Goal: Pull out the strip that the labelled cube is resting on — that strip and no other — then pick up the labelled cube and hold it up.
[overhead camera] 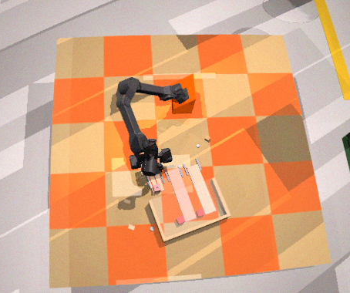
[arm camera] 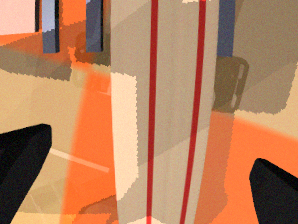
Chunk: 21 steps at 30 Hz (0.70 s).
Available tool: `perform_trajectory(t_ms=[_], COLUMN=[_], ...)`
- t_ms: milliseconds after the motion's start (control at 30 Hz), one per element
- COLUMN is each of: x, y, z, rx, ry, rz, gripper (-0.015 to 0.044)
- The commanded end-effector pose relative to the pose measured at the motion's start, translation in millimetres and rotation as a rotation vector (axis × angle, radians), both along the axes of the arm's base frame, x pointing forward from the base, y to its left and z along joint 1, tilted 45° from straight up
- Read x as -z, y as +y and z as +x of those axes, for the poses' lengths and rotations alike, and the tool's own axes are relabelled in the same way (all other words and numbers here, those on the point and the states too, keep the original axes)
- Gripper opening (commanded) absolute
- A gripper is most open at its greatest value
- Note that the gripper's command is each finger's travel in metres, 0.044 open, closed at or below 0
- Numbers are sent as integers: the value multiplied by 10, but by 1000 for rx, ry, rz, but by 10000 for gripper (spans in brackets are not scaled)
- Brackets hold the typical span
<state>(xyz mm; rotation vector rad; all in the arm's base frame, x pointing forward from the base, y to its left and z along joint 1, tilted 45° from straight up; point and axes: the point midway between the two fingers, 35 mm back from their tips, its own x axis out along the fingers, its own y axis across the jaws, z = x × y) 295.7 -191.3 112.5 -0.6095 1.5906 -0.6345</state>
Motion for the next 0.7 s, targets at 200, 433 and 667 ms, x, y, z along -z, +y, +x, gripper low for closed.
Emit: perform_trajectory(t_ms=[200,433,667], x=[15,35,40], y=[42,67,92], z=[338,549,761], rx=[-1,-1,-1], ry=[-9,-11,-12], rz=[-5,-5,-5], gripper=[440,440,440])
